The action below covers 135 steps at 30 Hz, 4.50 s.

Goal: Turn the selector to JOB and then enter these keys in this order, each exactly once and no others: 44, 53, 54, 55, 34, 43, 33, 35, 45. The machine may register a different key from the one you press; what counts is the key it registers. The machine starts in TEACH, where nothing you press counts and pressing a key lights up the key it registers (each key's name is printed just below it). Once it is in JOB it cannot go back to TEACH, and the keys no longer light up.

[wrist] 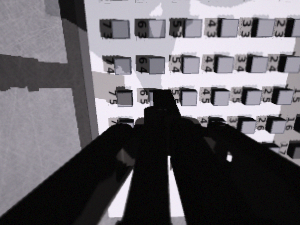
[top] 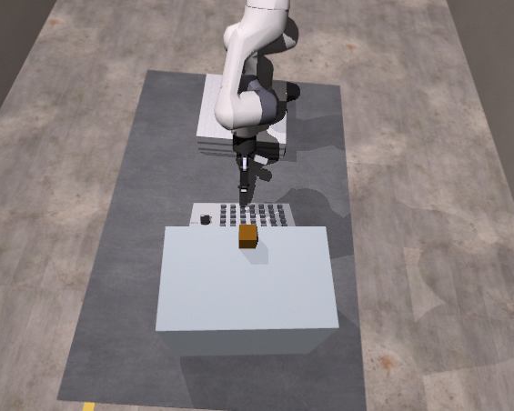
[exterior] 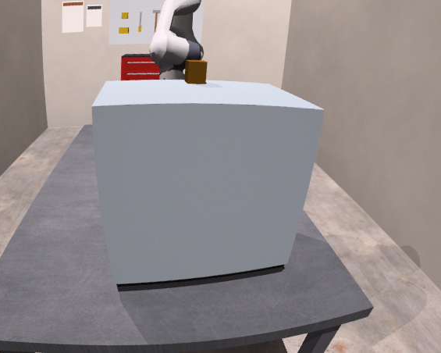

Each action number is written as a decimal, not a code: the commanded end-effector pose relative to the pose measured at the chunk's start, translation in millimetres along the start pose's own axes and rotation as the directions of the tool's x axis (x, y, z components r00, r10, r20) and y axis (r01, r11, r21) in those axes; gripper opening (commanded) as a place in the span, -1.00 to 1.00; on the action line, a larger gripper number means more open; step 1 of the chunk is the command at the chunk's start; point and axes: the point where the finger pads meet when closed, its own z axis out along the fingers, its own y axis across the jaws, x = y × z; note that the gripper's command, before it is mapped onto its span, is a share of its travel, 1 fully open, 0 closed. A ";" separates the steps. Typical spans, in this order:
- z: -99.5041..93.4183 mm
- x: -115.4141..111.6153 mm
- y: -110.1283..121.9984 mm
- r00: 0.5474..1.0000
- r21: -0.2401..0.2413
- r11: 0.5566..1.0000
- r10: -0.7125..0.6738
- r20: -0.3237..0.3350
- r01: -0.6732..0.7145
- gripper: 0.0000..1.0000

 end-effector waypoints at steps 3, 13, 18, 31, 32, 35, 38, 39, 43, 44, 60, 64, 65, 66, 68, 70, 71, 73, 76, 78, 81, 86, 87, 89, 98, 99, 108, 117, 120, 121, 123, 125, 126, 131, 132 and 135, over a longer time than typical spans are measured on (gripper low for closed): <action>-5.8 -2.2 -2.9 1.000 0.009 1.000 0.000 0.004 0.000 -0.80; -6.8 -2.9 -3.0 1.000 0.009 1.000 0.000 0.004 0.000 -0.80; -6.9 -17.8 -3.0 1.000 0.009 1.000 0.000 0.004 0.000 -0.80; -6.6 -36.2 -3.0 1.000 0.009 1.000 0.000 0.004 0.000 -0.80; -6.2 -36.2 -3.0 1.000 0.009 1.000 0.000 0.004 0.000 -0.80; -3.8 -36.3 -3.0 1.000 0.009 1.000 0.000 0.004 0.000 -0.80; 0.3 -36.3 -3.0 1.000 0.009 1.000 0.000 0.004 0.000 -0.80; 1.9 -36.3 -3.0 1.000 0.009 1.000 0.000 0.004 0.000 -0.80; 8.6 -36.3 -3.0 1.000 0.009 1.000 0.000 0.004 0.000 -0.80; 10.0 -36.3 -3.1 1.000 0.009 1.000 0.000 0.004 0.000 -0.80; 15.0 -36.3 -3.1 1.000 0.009 1.000 0.000 0.004 0.000 -0.80; 15.0 -36.3 -3.1 1.000 0.009 1.000 0.000 0.004 0.000 -0.80; 15.0 -36.3 -3.1 1.000 0.009 1.000 0.000 0.004 0.000 -0.80; 15.0 -36.3 -3.1 1.000 0.009 1.000 0.000 0.004 0.000 -0.80; 15.0 -36.3 -3.1 1.000 0.009 1.000 0.000 0.004 0.000 -0.80; 15.0 -36.3 -3.1 1.000 0.009 1.000 0.000 0.004 0.000 -0.80; 15.1 -36.3 -3.1 1.000 0.009 1.000 0.000 0.004 0.000 -0.80; 15.1 -36.3 -3.1 1.000 0.009 1.000 0.000 0.004 0.000 -0.80; 15.5 -36.3 -3.1 1.000 0.009 1.000 0.000 0.004 0.000 -0.80; 15.8 -36.3 -3.1 1.000 0.009 1.000 0.000 0.004 0.000 -0.80; 16.0 -36.3 -3.1 1.000 0.009 1.000 0.000 0.004 0.000 -0.80; 17.5 -36.3 -3.1 1.000 0.009 1.000 0.000 0.004 0.000 -0.80; 17.9 -36.3 -3.1 1.000 0.009 1.000 0.000 0.004 0.000 -0.80; 18.7 -36.3 -3.2 1.000 0.009 1.000 0.000 0.004 0.000 -0.80; 21.8 -36.3 -3.2 1.000 0.009 1.000 0.000 0.004 0.000 -0.80; 22.3 -36.3 -3.2 1.000 0.009 1.000 0.000 0.004 0.000 -0.80; 25.2 -36.4 -3.2 1.000 0.009 1.000 0.000 0.004 0.000 -0.80; 25.9 -36.4 -3.2 1.000 0.009 1.000 0.000 0.004 0.000 -0.80; 25.9 -36.4 -3.2 1.000 0.009 1.000 0.000 0.004 0.000 -0.80; 25.9 -36.4 -3.2 1.000 0.009 1.000 0.000 0.004 0.000 -0.80; 25.9 -36.4 -3.2 1.000 0.009 1.000 0.000 0.004 0.000 -0.80; 25.9 -36.4 -3.2 1.000 0.009 1.000 0.000 0.004 0.000 -0.80; 25.9 -36.4 -3.2 1.000 0.009 1.000 0.000 0.004 0.000 -0.80; 25.9 -36.4 -3.2 1.000 0.009 1.000 0.000 0.004 0.000 -0.80; 25.9 -36.4 -3.2 1.000 0.009 1.000 0.000 0.004 0.000 -0.80; 25.9 -36.4 -3.2 1.000 0.009 1.000 0.000 0.004 0.000 -0.80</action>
